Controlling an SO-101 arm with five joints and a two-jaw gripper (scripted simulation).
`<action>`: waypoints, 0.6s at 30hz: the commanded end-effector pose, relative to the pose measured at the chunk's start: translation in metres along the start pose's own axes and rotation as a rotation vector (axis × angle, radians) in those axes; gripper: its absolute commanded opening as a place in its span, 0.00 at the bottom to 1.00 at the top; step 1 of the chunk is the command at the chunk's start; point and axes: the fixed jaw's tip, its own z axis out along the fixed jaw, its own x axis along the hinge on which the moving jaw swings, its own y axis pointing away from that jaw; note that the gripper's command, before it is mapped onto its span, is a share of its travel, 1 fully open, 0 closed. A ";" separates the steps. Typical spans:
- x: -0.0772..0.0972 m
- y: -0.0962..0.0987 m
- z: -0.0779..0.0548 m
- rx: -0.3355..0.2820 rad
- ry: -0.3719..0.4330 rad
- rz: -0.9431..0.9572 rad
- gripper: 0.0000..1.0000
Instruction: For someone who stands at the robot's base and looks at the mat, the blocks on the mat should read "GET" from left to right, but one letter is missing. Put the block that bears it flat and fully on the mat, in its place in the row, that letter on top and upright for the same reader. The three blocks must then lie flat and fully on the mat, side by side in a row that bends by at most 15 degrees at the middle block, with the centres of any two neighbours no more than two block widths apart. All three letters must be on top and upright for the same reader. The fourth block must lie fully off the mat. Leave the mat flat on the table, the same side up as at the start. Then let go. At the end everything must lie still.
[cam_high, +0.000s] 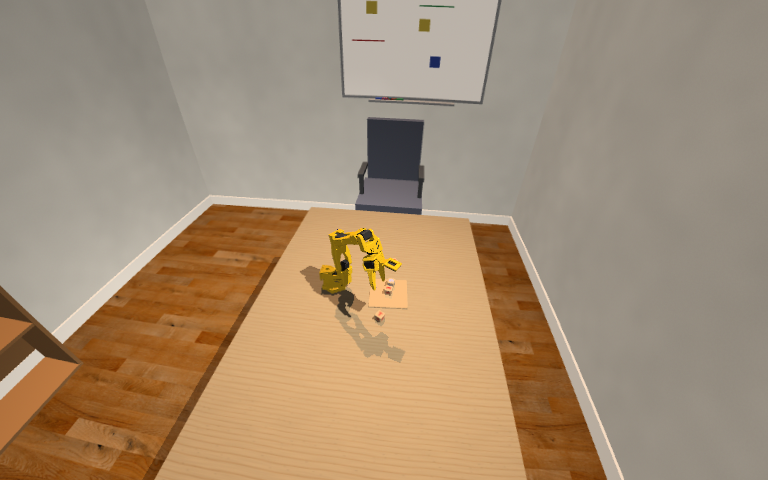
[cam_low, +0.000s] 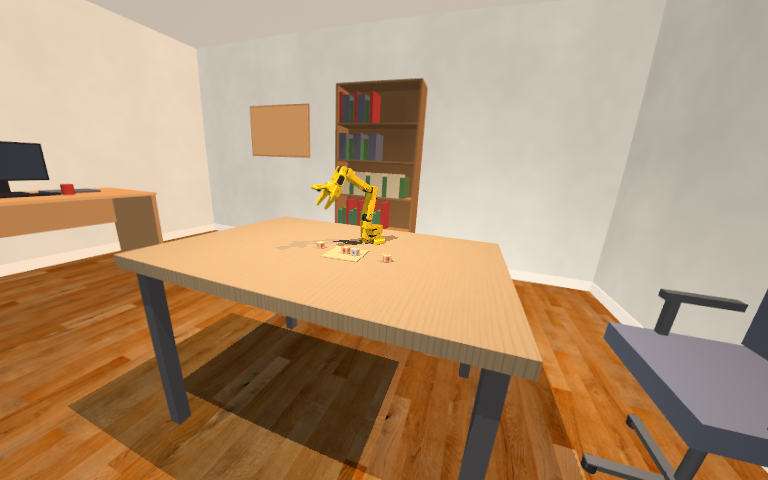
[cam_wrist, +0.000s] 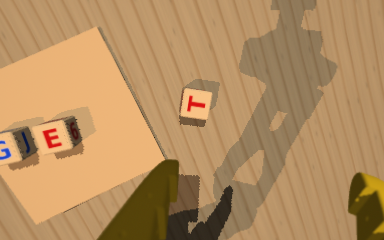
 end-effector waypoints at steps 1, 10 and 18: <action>-0.009 -0.005 -0.016 0.040 -0.105 -0.093 0.32; -0.008 -0.008 -0.014 0.053 -0.094 -0.297 0.32; -0.005 -0.011 -0.011 0.067 -0.077 -0.572 0.32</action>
